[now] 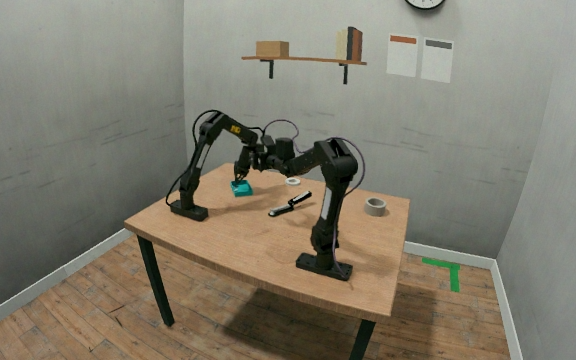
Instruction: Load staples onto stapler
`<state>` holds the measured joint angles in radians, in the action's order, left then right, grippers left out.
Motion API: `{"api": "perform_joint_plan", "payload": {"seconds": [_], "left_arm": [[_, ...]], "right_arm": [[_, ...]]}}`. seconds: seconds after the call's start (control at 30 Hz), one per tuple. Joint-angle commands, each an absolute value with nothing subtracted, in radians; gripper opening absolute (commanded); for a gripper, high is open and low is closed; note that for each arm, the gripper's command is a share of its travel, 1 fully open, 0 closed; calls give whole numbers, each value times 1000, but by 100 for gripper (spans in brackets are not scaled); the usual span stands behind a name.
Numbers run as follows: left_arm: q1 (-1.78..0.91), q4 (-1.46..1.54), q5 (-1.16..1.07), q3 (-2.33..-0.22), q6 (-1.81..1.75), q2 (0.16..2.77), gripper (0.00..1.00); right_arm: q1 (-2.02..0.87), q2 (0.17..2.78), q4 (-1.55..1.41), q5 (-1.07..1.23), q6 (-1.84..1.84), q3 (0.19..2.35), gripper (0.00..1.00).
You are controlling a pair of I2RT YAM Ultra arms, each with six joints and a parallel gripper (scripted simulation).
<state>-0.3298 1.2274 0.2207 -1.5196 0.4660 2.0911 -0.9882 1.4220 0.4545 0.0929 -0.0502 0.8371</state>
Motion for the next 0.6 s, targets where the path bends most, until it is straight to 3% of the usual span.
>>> {"api": "perform_joint_plan", "payload": {"seconds": [0.0,0.27,0.57], "left_arm": [[-297,1090,113,-1448,387,2005,27],[-224,939,-3,-1251,321,1871,27],[-208,923,0,-1194,322,1838,27]], "right_arm": [[-992,1403,433,85,-58,836,100],[-992,1403,433,85,-58,836,100],[-992,1403,433,85,-58,836,100]]}}
